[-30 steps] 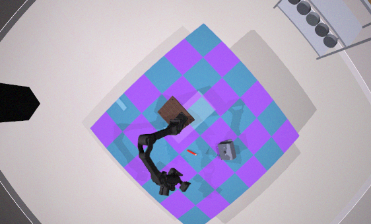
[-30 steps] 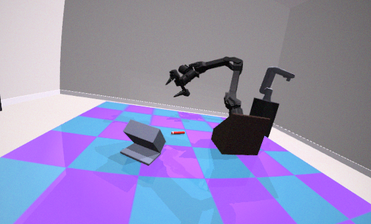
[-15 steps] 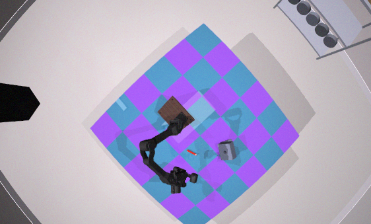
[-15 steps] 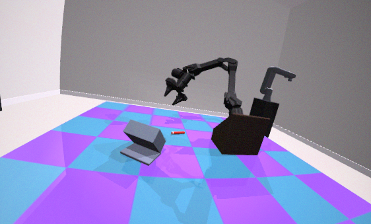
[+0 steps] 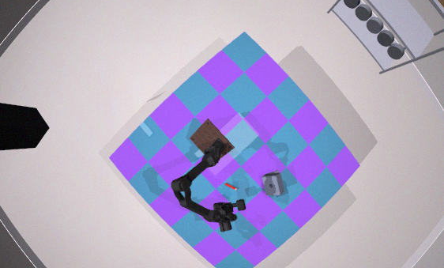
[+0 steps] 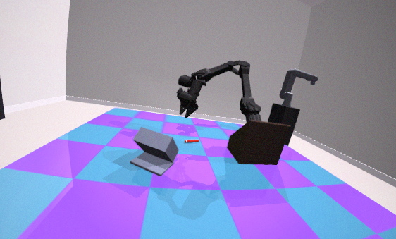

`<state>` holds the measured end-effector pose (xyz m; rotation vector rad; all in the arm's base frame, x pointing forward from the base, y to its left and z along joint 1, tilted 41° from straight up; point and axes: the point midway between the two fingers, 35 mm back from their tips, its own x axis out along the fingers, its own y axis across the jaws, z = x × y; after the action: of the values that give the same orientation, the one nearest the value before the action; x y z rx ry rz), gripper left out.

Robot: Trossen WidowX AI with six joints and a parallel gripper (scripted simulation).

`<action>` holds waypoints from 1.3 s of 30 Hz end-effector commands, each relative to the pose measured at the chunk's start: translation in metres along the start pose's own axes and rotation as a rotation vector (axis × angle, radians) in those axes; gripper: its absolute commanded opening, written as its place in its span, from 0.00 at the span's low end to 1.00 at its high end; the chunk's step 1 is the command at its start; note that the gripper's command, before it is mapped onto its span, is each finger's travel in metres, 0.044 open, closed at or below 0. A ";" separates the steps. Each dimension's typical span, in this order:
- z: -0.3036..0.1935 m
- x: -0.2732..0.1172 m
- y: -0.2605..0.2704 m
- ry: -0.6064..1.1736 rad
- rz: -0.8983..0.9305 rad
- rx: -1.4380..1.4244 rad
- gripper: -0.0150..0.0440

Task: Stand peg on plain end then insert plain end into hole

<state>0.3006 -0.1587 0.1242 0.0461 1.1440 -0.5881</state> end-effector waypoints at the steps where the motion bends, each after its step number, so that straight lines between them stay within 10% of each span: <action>1: -0.011 0.012 0.004 0.047 -0.058 -0.125 1.00; 39: -0.057 0.059 0.018 0.276 -0.310 -0.801 1.00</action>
<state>0.2789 -0.1449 0.0483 -0.7637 1.5934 -0.3615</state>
